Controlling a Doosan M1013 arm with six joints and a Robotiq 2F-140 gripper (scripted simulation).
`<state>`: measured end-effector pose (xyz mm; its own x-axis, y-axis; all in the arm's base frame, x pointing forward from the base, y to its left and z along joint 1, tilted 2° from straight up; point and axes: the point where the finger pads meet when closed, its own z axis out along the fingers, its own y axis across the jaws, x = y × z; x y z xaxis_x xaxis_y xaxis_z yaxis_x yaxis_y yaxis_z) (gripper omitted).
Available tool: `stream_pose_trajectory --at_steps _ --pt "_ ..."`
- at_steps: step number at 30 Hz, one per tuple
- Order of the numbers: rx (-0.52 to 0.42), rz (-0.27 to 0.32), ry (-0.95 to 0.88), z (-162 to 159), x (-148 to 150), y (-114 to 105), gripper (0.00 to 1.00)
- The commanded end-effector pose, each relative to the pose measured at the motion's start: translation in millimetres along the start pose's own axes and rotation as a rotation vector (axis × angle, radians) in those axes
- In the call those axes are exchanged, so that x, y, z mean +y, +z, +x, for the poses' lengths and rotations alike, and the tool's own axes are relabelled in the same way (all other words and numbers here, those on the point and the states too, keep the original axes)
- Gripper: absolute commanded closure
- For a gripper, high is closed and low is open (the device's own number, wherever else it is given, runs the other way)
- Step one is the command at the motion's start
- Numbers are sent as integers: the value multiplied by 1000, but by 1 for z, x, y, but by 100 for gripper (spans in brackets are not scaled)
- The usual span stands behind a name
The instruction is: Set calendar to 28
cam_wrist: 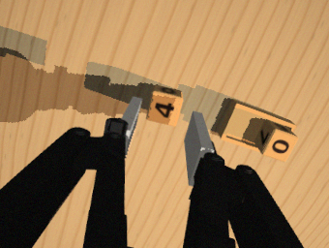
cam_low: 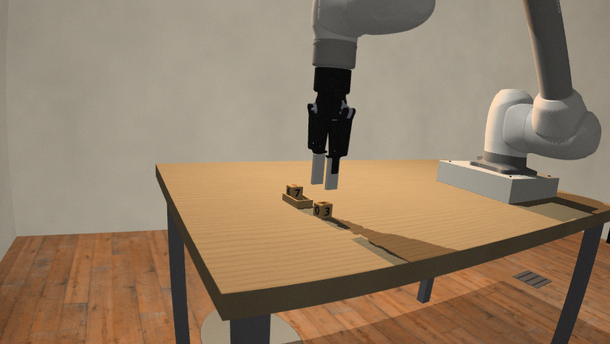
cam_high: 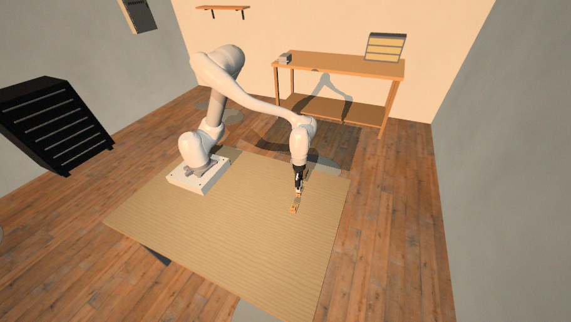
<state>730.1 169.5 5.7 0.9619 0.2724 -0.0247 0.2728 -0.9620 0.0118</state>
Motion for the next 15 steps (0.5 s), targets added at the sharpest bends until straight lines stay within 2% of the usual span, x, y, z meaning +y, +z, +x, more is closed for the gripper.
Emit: stream_pose_trajectory --at_steps 1,15 --pt "-4 3 -2 -3 0 10 65" --pt "-4 3 -2 -3 0 23 65"
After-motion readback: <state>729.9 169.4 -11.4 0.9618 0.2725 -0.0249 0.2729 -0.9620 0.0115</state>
